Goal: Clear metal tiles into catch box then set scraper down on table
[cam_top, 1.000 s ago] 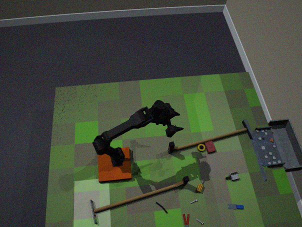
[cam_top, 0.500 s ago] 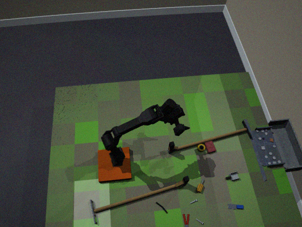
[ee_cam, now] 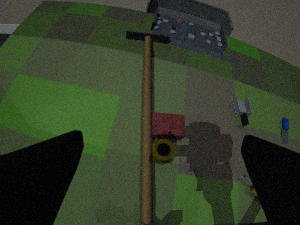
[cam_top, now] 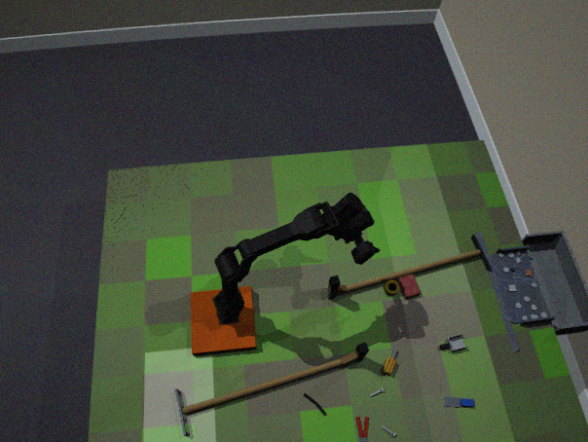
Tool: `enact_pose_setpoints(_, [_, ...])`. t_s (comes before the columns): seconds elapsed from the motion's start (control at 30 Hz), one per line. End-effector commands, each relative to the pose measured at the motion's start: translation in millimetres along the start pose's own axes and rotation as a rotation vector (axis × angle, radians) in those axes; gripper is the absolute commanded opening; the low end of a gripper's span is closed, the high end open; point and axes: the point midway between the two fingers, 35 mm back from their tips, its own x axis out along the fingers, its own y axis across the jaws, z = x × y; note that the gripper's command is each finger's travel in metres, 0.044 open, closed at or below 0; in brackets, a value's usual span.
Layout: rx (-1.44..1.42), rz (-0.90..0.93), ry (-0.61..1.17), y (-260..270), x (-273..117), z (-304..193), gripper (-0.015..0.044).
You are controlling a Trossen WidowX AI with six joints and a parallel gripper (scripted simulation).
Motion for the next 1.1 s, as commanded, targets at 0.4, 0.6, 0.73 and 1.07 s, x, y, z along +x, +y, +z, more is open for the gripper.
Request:
enact_pose_setpoints(0.4, [-0.032, 0.041, 0.118, 6.7, 53.5, -7.0, 0.0440])
enact_pose_setpoints(0.6, [-0.041, 0.058, 0.164, 9.2, 74.5, -12.7, 0.0440])
enact_pose_setpoints(0.73, [-0.046, 0.069, 0.194, 10.8, 88.5, -17.2, 0.0440])
enact_pose_setpoints(1.07, [-0.056, 0.099, 0.271, 14.4, 123.3, -31.2, 0.0440])
